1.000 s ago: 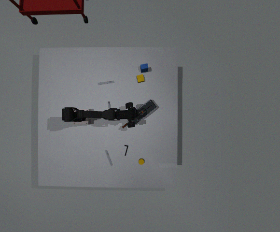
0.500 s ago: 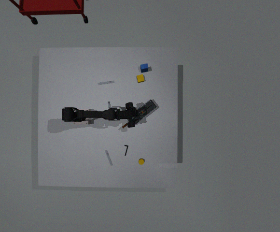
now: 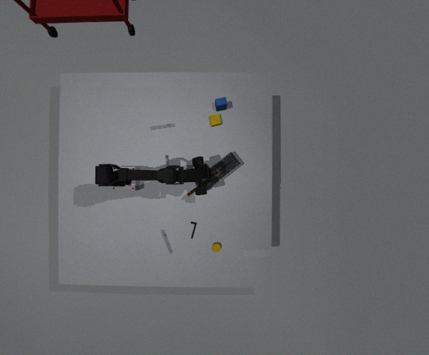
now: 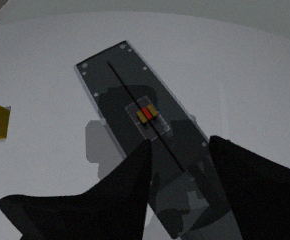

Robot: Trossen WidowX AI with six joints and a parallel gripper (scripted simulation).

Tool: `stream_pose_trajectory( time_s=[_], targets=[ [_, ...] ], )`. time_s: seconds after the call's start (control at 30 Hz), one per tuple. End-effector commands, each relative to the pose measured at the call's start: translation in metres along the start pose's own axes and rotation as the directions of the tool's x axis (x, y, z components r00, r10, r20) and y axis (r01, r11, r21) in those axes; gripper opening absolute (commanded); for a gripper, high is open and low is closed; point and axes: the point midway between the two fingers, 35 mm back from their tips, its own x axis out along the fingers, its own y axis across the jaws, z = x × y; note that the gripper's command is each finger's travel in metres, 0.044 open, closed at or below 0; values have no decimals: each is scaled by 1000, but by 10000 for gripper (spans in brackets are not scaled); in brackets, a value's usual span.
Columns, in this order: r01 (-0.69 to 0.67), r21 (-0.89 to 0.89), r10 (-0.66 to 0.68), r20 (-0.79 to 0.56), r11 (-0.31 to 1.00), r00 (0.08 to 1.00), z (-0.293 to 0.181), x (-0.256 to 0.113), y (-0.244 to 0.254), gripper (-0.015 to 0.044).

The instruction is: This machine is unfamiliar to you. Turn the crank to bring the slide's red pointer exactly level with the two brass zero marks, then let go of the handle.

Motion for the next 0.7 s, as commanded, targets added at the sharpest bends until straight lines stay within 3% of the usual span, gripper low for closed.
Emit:
stream_pose_trajectory(
  time_s=[0.0,0.1,0.67],
  targets=[
    [0,0,0,0,1000,1000,0,0,0,72],
    [0,0,0,0,1000,1000,0,0,0,0],
    [-1,0,1,0,1000,1000,0,0,0,0]
  ],
)
